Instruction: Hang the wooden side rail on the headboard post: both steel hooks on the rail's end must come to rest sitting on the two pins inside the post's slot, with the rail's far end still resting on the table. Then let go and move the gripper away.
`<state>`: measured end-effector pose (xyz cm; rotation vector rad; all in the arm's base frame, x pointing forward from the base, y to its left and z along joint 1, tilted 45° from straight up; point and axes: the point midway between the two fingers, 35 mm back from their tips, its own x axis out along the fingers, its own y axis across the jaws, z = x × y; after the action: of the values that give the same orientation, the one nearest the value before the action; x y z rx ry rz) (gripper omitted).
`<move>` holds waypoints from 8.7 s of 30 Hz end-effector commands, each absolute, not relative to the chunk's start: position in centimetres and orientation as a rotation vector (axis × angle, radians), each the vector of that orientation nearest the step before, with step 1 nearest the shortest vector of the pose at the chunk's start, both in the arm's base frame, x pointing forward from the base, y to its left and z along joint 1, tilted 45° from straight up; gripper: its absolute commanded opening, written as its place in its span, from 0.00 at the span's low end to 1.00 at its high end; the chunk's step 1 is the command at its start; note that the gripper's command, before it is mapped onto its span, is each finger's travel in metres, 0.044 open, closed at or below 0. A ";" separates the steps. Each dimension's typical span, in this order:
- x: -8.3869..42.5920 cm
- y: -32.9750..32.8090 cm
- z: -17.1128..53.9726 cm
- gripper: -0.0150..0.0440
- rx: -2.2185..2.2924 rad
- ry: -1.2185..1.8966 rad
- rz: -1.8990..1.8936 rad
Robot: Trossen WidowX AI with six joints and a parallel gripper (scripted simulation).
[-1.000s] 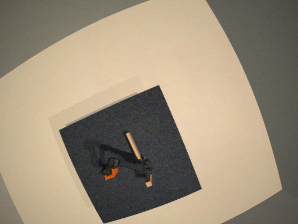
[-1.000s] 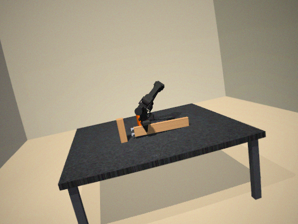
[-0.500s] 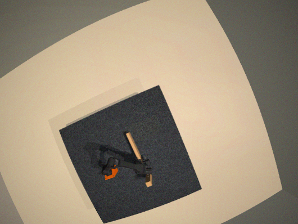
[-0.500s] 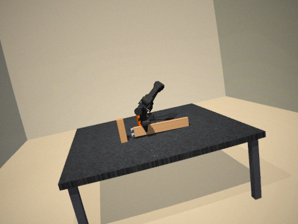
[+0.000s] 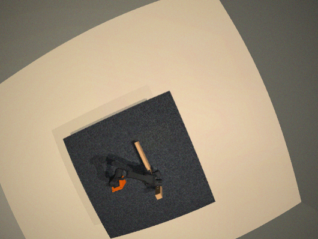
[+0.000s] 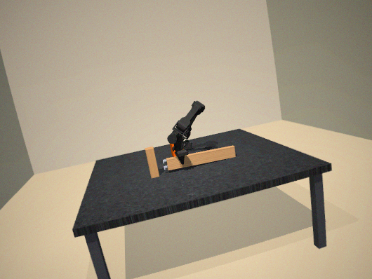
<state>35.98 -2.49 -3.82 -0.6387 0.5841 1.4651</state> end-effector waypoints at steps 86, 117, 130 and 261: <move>35.9 -3.5 -4.5 0.25 -0.647 0.584 1.460; 35.9 -3.7 -4.7 0.25 -0.647 0.584 1.460; 36.0 -3.8 -4.8 0.25 -0.647 0.584 1.460; 35.9 -4.8 -5.7 0.25 -0.648 0.585 1.460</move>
<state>36.03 -4.34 -5.62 -0.6425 0.5821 1.4653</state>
